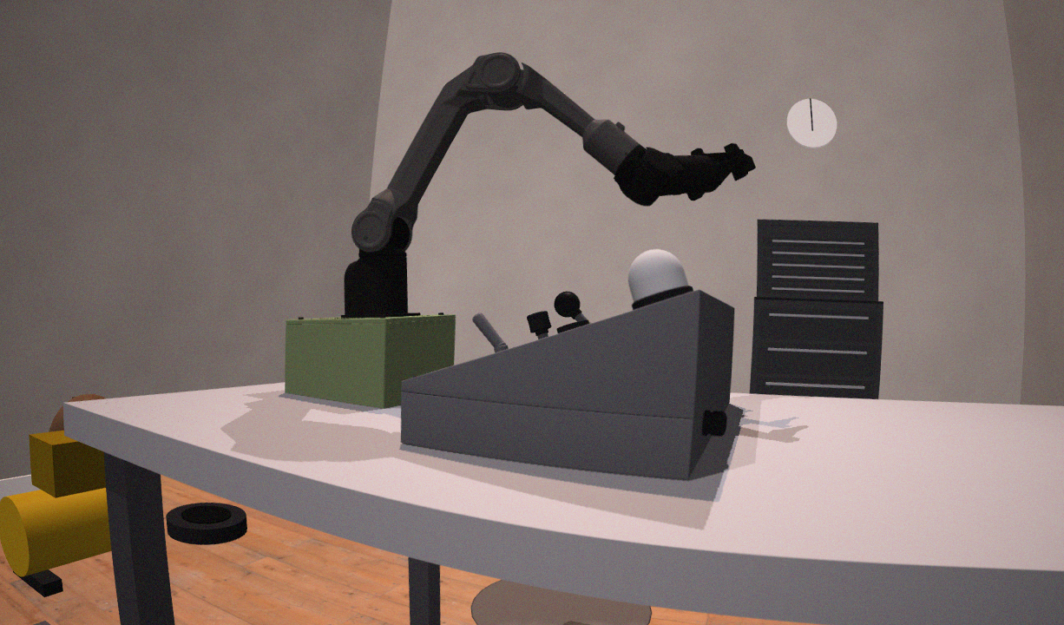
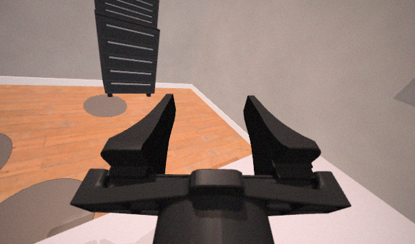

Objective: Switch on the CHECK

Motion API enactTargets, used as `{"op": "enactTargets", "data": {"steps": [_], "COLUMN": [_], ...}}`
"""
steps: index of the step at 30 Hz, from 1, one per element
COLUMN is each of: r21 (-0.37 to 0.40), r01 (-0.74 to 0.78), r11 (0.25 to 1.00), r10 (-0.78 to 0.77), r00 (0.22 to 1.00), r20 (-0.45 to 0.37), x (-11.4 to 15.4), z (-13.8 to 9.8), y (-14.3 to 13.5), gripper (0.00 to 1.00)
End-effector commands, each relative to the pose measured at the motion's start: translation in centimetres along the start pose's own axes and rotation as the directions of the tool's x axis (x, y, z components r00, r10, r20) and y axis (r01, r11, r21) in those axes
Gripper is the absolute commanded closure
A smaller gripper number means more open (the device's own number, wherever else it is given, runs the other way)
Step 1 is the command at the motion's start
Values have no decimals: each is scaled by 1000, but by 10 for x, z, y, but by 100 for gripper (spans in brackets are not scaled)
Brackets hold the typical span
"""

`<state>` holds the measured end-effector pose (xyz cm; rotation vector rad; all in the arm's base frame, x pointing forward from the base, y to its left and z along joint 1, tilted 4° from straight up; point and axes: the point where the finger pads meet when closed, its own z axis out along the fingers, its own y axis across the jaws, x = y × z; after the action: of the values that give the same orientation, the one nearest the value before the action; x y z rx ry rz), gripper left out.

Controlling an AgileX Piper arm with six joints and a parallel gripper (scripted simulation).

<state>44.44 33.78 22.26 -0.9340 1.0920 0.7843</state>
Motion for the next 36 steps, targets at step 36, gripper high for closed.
{"op": "enactTargets", "data": {"steps": [36], "r21": [499], "r01": [167], "r11": [850], "r10": [-53], "r00": [971], "r20": [-234], "x": [-92], "z": [-106], "y": [-104], "gripper": [0]}}
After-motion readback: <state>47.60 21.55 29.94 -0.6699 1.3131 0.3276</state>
